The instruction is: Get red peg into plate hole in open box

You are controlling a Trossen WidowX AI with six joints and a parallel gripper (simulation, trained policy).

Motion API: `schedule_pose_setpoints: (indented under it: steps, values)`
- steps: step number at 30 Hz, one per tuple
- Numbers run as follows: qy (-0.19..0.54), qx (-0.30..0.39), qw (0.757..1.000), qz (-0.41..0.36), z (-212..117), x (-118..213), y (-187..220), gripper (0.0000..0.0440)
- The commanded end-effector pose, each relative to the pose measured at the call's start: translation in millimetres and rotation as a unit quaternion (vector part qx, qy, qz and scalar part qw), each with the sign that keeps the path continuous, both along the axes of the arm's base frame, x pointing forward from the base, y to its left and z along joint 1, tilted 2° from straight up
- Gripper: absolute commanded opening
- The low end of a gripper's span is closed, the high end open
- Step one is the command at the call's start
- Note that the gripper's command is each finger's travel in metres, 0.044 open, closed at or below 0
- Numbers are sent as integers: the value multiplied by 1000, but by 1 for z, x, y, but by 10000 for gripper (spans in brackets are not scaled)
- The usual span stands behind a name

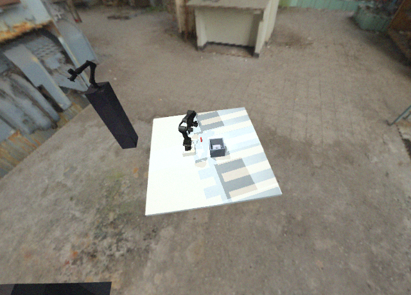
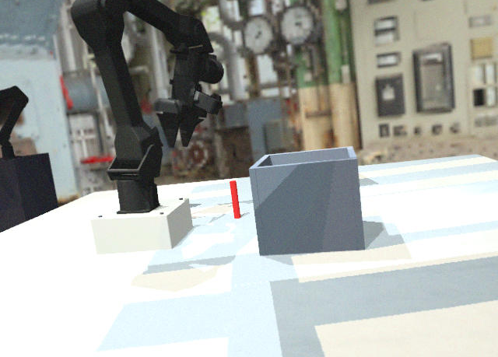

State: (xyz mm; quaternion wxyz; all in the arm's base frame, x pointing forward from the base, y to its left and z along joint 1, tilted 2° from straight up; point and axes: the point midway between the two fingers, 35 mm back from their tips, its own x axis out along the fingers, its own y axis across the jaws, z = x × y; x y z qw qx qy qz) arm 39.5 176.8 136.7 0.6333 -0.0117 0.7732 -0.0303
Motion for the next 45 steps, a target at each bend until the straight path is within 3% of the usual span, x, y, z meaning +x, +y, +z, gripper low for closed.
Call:
schedule_pose_setpoints:
  steps: [1,9,21,34,45]
  values:
    - [-17,-7,998,-59,4,14,-3,429]
    - [-46,-25,980,-193,11,42,-14,440]
    - [-63,-60,927,-365,11,71,-37,440]
    - [-54,-99,884,-454,-21,80,-50,440]
    - [-51,-83,861,-499,-61,96,-45,428]
